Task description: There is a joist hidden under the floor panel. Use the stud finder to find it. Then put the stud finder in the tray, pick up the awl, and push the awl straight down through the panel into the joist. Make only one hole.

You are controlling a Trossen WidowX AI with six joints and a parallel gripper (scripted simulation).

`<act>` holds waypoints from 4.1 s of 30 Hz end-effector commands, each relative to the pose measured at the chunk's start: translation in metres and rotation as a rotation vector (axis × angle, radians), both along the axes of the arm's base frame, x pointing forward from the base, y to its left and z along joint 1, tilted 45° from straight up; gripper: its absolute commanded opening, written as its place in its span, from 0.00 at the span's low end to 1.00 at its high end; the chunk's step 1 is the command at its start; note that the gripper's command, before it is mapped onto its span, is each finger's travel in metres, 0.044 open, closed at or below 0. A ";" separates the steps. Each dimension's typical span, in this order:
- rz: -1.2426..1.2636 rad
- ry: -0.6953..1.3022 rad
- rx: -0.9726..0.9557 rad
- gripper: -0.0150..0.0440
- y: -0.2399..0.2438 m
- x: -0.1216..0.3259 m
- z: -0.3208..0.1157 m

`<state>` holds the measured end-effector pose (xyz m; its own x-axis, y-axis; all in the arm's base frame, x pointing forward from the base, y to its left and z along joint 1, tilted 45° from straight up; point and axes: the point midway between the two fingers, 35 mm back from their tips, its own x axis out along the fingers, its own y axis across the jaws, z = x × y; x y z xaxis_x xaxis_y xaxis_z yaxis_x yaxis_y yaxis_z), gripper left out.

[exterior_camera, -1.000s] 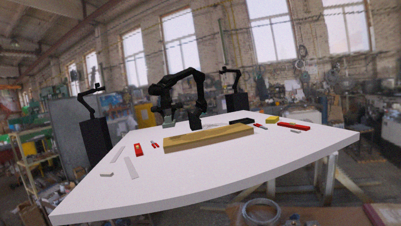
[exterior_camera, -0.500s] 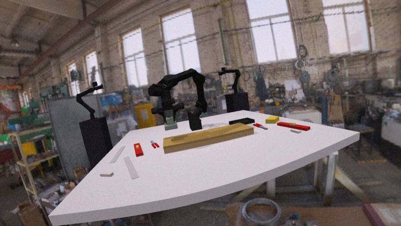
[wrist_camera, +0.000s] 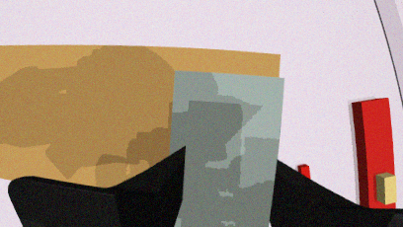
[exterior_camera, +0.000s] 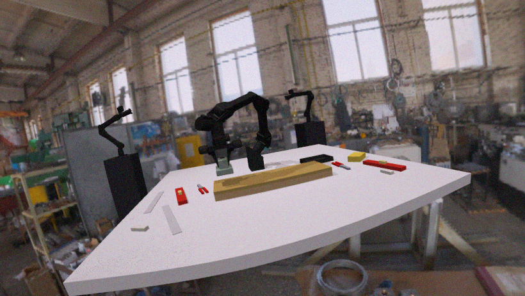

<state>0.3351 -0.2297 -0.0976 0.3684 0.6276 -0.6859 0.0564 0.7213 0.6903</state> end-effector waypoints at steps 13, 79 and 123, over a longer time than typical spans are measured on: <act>-0.009 -0.004 0.004 0.25 0.017 0.003 -0.019; -0.008 -0.004 0.011 0.25 0.092 0.010 0.014; -0.008 -0.003 0.017 0.25 0.150 0.016 0.069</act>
